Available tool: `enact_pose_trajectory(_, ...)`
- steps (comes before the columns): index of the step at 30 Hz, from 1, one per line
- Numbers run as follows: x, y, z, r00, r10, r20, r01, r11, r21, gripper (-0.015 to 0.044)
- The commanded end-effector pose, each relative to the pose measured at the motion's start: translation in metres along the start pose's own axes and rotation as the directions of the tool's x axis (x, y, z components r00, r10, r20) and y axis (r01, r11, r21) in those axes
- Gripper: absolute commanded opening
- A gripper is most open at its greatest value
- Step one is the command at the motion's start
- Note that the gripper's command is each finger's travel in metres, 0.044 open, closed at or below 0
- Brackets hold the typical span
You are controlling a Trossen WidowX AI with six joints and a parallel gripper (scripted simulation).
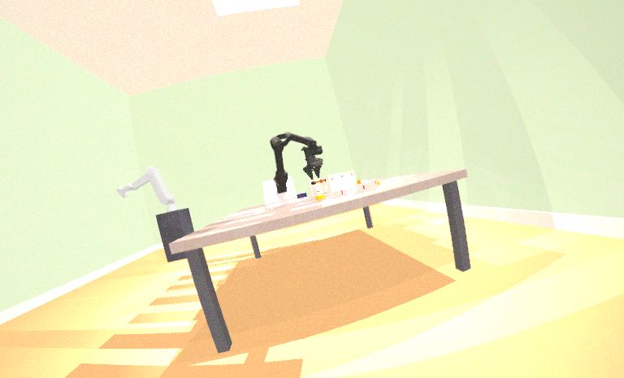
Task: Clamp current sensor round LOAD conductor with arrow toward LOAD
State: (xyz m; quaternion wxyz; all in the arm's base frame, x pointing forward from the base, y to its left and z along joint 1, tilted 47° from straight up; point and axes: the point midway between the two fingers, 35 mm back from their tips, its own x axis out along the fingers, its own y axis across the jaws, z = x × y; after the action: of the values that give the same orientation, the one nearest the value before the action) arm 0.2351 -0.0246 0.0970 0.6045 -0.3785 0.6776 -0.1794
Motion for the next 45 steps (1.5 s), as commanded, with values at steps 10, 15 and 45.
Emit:
enact_pose_trajectory(10,0.013,0.006,-0.012,1.000,0.015,-0.025,-0.016,0.999,-0.042,0.0440)
enact_pose_trajectory(15,0.021,0.006,-0.011,1.000,0.016,-0.024,-0.017,0.999,-0.042,0.0440)
enact_pose_trajectory(45,0.060,0.005,-0.012,1.000,0.017,-0.021,-0.017,0.999,-0.034,0.0414)
